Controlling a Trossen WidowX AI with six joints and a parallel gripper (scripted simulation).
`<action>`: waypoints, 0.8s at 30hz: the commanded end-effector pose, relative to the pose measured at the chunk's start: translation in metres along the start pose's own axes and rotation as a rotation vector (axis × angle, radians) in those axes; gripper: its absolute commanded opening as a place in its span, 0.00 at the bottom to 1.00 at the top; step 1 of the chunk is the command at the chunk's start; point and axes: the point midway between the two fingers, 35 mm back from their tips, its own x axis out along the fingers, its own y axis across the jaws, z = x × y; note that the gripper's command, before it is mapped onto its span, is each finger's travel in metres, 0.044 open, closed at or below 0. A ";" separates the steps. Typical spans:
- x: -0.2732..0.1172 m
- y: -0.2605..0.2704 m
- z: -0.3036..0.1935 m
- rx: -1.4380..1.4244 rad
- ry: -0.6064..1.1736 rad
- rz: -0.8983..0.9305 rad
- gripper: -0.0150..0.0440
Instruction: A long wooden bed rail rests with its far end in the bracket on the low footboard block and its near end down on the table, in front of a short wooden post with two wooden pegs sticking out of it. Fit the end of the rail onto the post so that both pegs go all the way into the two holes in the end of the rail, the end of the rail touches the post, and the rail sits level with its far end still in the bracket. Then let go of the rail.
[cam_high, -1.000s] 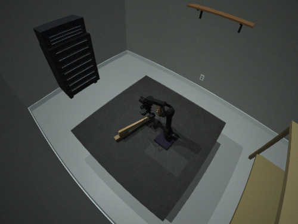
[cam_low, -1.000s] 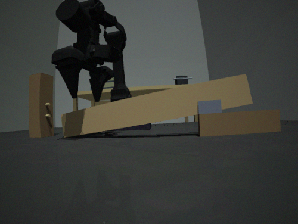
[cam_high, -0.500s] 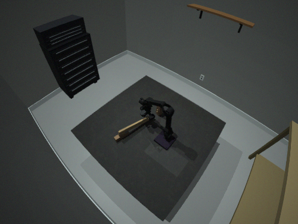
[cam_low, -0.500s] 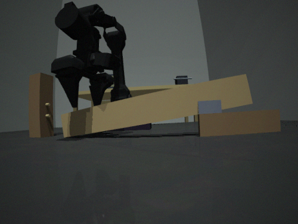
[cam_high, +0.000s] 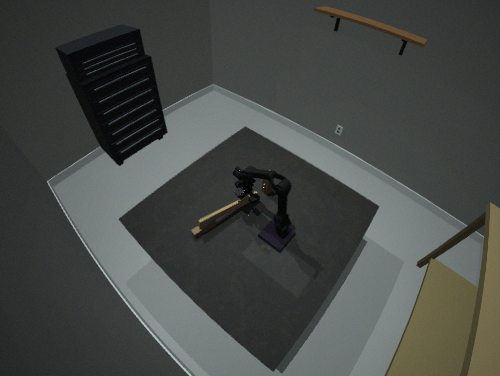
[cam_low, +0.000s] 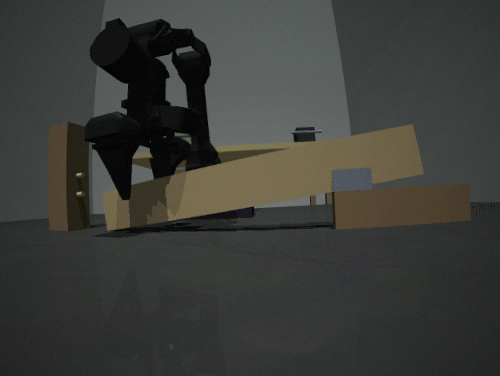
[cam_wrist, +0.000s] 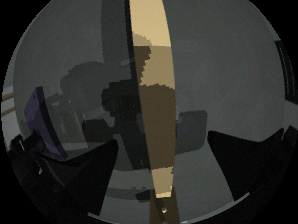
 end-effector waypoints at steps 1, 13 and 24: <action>0.009 0.002 -0.001 -0.006 0.005 0.008 1.00; 0.025 0.004 -0.001 -0.006 0.005 0.008 0.96; 0.025 0.004 -0.001 -0.006 0.005 0.008 0.47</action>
